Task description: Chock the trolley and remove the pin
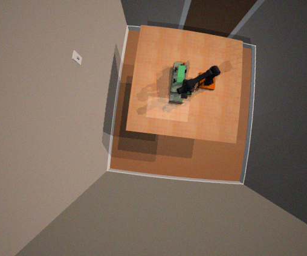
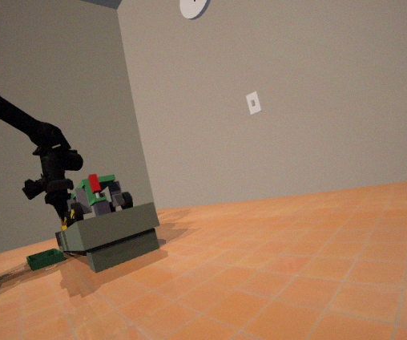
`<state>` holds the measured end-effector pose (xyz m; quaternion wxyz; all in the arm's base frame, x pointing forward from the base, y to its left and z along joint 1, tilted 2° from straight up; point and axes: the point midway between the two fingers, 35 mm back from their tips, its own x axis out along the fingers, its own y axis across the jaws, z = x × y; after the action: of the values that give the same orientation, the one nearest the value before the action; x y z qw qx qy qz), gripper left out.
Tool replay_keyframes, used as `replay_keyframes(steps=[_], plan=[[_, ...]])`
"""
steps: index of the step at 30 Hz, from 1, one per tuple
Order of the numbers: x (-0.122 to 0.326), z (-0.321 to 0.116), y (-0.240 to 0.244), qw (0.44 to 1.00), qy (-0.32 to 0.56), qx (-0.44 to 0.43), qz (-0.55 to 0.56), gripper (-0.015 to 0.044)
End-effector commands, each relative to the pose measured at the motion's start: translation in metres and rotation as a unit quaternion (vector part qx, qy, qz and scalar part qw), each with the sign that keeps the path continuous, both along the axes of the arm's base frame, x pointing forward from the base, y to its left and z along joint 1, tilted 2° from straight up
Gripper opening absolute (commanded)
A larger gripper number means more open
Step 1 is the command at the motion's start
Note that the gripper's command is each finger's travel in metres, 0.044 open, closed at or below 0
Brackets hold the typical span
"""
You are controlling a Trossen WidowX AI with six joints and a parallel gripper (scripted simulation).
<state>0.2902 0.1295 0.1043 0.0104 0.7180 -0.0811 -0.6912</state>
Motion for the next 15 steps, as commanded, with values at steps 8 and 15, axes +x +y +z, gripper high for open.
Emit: replay_keyframes(steps=[8,15], plan=[[-0.001,0.002,-0.011,1.000,-0.002,-0.002,-0.001,0.0000],[-0.002,0.003,-0.016,1.000,-0.002,-0.002,-0.001,0.0000]])
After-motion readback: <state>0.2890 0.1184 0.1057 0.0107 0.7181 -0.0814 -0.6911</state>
